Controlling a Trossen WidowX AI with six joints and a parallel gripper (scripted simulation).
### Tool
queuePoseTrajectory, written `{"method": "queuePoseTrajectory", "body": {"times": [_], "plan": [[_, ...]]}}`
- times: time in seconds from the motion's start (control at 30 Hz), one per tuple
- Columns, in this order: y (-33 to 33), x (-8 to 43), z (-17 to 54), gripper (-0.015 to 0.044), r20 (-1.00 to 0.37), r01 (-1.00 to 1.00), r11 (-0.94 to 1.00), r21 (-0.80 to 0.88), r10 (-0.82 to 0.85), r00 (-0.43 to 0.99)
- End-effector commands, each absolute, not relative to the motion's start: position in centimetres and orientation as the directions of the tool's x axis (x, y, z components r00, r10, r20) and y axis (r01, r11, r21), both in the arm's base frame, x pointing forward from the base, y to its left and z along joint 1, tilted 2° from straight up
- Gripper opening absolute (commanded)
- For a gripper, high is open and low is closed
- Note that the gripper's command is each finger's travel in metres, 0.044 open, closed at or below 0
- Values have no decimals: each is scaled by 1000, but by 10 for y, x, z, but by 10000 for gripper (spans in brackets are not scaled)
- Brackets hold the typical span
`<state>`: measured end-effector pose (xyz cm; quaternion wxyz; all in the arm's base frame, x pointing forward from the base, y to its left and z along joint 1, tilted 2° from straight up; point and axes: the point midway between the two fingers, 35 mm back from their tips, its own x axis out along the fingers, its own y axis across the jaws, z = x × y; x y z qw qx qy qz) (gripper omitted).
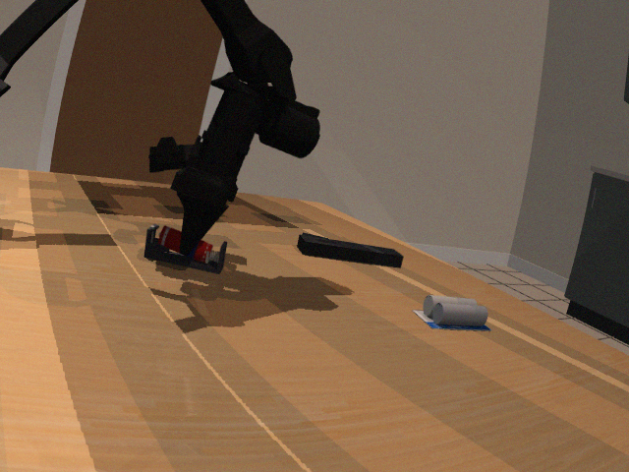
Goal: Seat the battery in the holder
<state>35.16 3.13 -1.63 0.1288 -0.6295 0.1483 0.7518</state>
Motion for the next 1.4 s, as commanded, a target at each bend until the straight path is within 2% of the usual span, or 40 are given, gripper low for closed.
{"method": "queuePoseTrajectory", "body": {"times": [0.0, 0.83, 1.37], "plan": [[29, 357, -17, 83, -991, -390, -919, 62, -11, -133], [29, 354, -19, 83, -998, -410, -910, 62, -60, -19], [30, 352, -19, 83, -998, -411, -910, 61, -59, -19]]}}
